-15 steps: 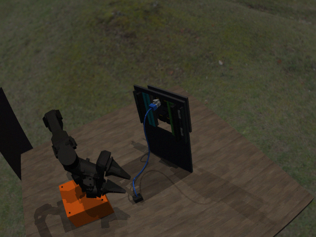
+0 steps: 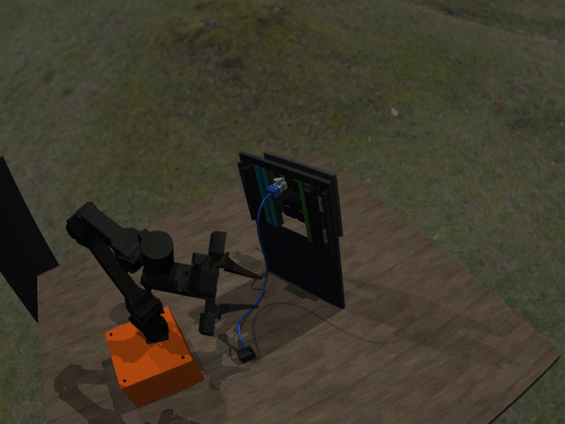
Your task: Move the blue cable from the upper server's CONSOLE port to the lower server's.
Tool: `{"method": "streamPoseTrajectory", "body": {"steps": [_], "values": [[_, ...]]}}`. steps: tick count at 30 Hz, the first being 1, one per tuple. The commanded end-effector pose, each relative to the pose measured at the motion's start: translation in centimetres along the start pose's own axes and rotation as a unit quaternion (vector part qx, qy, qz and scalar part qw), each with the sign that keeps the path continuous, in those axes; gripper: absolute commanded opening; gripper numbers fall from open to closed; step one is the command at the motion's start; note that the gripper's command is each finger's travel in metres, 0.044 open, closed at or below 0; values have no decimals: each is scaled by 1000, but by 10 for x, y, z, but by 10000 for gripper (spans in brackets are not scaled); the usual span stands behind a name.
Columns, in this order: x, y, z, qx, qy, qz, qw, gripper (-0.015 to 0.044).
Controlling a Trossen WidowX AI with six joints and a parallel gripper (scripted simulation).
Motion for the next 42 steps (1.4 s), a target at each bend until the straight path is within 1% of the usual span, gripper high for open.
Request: {"method": "streamPoseTrajectory", "body": {"steps": [1,6,11,17,24,25,27,28,42], "values": [[40,58,15,-71,-27,-337,938,239],[60,89,16,-105,-64,-495,860,239],[82,118,11,-129,-113,-630,757,239],[107,148,0,-141,-181,-750,620,239],[140,181,-23,-126,-280,-856,417,239],[143,184,-26,-123,-290,-863,395,239],[146,187,-29,-118,-301,-871,371,239],[147,188,-29,-118,-302,-872,367,239],[146,192,-26,-118,-303,-872,367,239]]}}
Point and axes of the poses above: the point midway between the two fingers, 35 mm back from their tips, its own z axis out along the fingers, its own y axis across the jaws, x = y × z, the point moved 2 cm from there along -z, back along the fingers, and after that the axes turned 11 degrees about -z, right-handed, at the moved point
